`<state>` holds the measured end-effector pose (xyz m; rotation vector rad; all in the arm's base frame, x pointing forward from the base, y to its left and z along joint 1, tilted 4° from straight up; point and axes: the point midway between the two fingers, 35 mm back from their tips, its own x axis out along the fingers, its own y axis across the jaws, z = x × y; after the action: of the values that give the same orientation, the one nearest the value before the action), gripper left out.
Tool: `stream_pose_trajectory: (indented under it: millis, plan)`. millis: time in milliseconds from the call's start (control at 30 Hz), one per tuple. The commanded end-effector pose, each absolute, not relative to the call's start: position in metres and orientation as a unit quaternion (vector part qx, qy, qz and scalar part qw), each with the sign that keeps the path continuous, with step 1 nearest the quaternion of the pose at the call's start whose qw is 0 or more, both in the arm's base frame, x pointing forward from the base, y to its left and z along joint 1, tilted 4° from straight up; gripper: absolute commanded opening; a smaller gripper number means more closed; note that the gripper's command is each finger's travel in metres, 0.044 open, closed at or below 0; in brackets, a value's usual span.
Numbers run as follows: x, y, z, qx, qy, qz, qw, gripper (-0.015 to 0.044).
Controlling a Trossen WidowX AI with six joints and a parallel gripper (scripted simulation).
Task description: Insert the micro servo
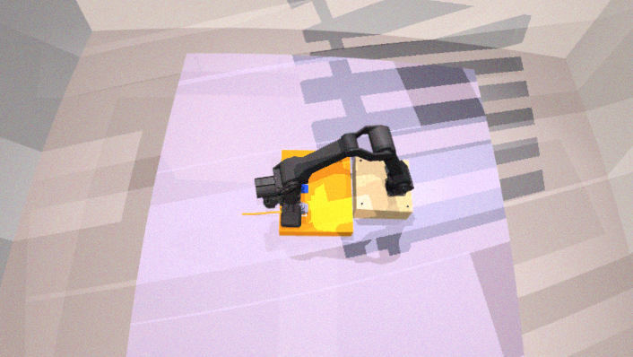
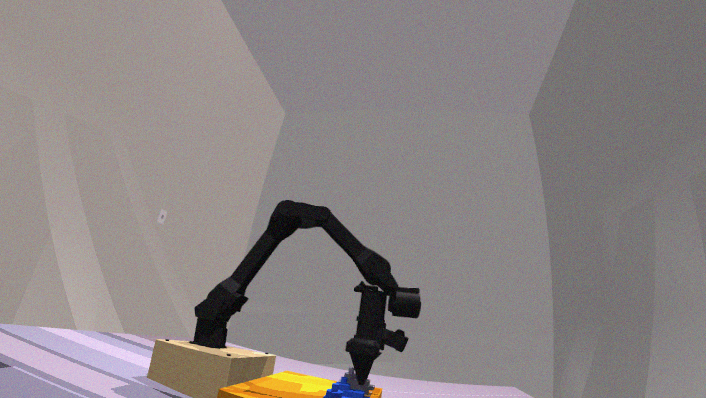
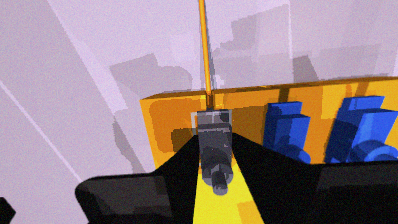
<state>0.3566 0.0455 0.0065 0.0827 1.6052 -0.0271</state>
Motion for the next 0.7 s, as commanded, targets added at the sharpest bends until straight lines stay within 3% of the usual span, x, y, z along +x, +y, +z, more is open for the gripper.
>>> stream_pose_trajectory:
  millis: [0, 400, 633, 667]
  plan:
    - [0.3549, 0.0450, 0.0029, 0.036, 0.720, -0.014, 0.693, 0.0000]
    - [0.3545, 0.0453, -0.0067, 0.036, 0.720, -0.014, 0.693, 0.0000]
    - [0.3559, 0.0463, -0.0043, 0.036, 0.720, -0.014, 0.693, 0.0184]
    - [0.3558, 0.0464, -0.0044, 0.036, 0.720, -0.014, 0.693, 0.0188]
